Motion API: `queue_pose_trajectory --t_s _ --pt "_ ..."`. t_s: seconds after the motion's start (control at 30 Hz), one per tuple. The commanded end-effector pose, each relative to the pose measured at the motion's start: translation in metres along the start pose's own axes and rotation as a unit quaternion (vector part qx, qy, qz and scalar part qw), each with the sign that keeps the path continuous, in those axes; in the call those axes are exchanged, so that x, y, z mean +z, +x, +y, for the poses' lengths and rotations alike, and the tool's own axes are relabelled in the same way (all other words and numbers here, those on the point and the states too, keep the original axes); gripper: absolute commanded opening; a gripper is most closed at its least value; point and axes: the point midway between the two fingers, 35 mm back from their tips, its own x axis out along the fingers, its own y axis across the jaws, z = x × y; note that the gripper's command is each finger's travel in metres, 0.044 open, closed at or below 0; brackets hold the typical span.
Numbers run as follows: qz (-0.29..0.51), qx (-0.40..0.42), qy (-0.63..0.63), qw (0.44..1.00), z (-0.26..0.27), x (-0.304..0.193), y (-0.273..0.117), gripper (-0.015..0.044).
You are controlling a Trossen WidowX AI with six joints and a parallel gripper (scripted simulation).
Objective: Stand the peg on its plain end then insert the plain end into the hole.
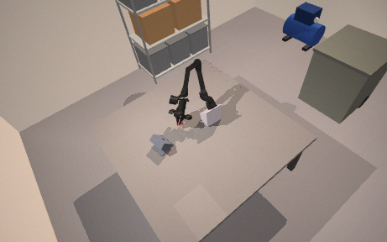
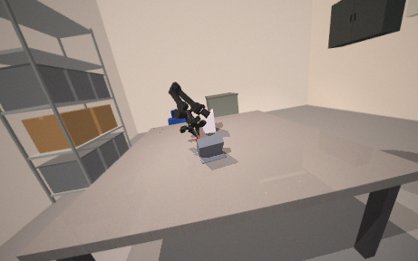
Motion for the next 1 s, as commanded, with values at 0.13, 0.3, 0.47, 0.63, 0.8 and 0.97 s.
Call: queue_pose_trajectory --t_s 0.13,0.3,0.47,0.63,0.8,0.97 --pt "-0.036 -0.001 -0.003 0.999 0.000 -0.002 -0.005 0.0049" --pt "-0.058 -0.001 -0.003 0.998 0.000 -0.003 -0.008 0.0049" --pt "-0.079 0.000 -0.003 0.997 0.000 -0.005 -0.010 0.0049" --pt "-0.101 0.000 -0.003 0.995 0.000 -0.008 -0.013 0.0049" --pt "-0.122 0.000 -0.004 0.993 0.000 -0.010 -0.015 0.0049" --pt "-0.143 0.000 -0.004 0.990 0.000 -0.012 -0.018 0.0049"
